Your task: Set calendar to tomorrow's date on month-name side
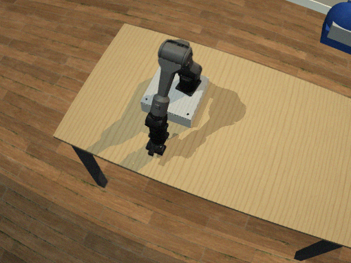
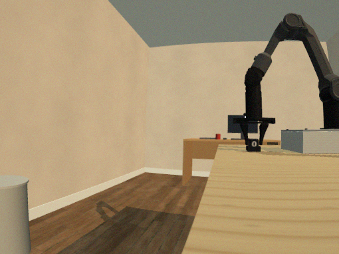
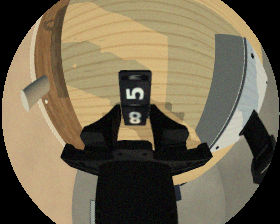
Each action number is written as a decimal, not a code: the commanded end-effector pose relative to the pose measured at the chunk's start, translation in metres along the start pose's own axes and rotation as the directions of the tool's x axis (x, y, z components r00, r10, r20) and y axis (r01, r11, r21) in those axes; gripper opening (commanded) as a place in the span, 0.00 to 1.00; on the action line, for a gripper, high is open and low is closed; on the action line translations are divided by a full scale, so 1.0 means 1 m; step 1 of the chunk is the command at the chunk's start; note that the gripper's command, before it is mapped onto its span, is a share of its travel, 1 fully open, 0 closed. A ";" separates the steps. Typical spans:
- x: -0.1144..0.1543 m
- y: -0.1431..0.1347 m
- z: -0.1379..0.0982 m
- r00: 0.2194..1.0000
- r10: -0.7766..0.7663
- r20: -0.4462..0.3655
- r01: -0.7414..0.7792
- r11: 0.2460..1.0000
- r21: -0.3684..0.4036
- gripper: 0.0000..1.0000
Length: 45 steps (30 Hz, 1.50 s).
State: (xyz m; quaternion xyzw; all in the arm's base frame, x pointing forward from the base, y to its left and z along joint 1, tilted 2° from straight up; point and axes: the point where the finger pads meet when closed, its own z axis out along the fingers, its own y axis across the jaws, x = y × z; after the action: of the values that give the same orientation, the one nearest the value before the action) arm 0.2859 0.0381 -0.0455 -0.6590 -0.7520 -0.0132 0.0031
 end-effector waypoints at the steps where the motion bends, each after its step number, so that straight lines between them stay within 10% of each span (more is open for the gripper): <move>1: 0.000 -0.001 0.001 1.000 -0.001 -0.001 0.001 1.000 0.003 0.59; 36: 0.000 0.000 -0.090 1.000 -0.001 0.000 0.001 1.000 0.000 0.59; 37: 0.000 0.000 -0.090 1.000 -0.001 0.000 0.001 1.000 0.000 1.00; 45: 0.000 0.000 -0.090 1.000 -0.001 0.000 0.001 1.000 0.000 1.00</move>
State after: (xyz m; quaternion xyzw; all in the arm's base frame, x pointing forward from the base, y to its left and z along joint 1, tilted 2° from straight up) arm 0.2843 0.0366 0.0435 -0.6581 -0.7528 -0.0124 0.0046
